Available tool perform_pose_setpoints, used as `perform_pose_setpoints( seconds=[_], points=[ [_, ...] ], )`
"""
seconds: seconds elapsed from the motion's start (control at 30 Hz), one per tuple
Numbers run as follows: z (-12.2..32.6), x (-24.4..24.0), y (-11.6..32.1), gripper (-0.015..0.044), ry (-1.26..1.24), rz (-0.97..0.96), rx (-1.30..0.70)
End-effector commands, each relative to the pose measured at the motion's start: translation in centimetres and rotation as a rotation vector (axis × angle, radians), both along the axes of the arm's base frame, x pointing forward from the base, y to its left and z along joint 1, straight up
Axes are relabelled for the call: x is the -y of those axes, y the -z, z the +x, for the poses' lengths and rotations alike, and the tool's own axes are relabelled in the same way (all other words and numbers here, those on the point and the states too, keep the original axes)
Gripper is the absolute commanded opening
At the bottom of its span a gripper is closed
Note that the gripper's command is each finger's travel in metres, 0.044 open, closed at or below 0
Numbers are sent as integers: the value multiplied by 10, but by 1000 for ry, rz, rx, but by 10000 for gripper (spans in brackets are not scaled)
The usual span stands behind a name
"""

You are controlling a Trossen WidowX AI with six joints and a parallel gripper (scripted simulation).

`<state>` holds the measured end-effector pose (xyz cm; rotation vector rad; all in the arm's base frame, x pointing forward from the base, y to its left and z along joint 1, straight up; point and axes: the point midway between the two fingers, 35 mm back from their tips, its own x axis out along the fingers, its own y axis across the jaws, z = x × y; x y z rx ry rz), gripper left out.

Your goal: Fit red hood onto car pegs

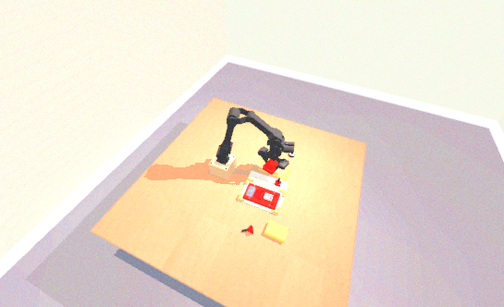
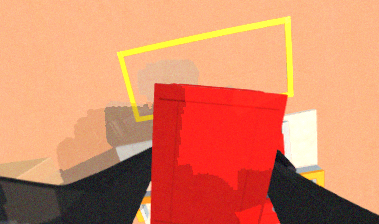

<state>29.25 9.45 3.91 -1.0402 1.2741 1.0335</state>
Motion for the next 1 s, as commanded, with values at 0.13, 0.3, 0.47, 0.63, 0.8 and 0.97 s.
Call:
perform_pose_setpoints(
  seconds=[0.13,0.3,0.47,0.63,0.8,0.97],
  points=[
    [1,0,-13,0,-1,2,7],
    [3,4,-9,0,35,2,2],
    [11,17,-10,0,151,9,6],
    [18,31,-10,0,263,16,9],
    [25,45,-11,0,374,23,13],
    [30,60,-11,0,483,27,12]
  ],
)
